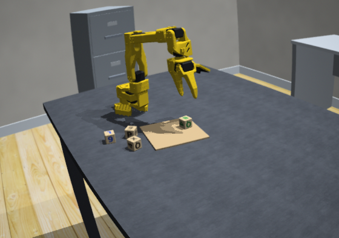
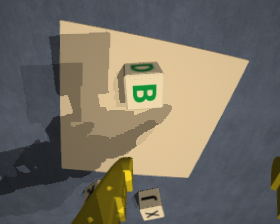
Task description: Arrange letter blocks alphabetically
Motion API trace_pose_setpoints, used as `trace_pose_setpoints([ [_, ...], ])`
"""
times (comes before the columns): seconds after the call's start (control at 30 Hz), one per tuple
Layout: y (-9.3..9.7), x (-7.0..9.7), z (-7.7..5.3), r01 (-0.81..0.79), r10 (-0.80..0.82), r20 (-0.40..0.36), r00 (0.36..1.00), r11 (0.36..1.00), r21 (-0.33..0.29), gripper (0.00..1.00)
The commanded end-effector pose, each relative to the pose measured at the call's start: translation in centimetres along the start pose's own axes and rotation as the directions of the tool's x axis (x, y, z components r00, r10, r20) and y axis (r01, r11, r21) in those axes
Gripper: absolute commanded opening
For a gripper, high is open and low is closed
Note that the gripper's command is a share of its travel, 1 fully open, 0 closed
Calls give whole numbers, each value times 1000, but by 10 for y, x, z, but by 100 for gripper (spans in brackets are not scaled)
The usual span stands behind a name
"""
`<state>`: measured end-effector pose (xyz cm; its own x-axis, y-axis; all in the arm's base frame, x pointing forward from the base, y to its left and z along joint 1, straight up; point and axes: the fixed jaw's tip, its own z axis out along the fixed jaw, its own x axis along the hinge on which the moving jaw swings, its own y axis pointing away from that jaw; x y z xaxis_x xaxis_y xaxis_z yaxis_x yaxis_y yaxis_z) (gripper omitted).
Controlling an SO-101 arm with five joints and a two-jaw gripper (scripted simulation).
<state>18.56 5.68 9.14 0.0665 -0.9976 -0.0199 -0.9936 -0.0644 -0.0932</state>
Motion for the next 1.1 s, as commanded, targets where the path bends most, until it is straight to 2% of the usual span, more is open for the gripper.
trace_pose_setpoints([
  [0.0, -9, -3, -31, -2, -5, 43, 999, 984, 180, 33],
  [0.07, -9, -3, -41, -6, -8, 57, 998, 971, 239, 32],
  [0.13, -9, -3, -41, -6, -8, 57, 998, 971, 239, 32],
  [0.33, -7, -2, -70, -18, -20, 93, 996, 919, 394, 32],
  [0.47, -5, -2, -80, -24, -26, 105, 994, 893, 450, 32],
  [0.87, -5, 1, -83, -27, -24, 103, 994, 884, 467, 32],
  [1.07, -9, 19, -81, -37, 9, 61, 998, 879, 475, 32],
])
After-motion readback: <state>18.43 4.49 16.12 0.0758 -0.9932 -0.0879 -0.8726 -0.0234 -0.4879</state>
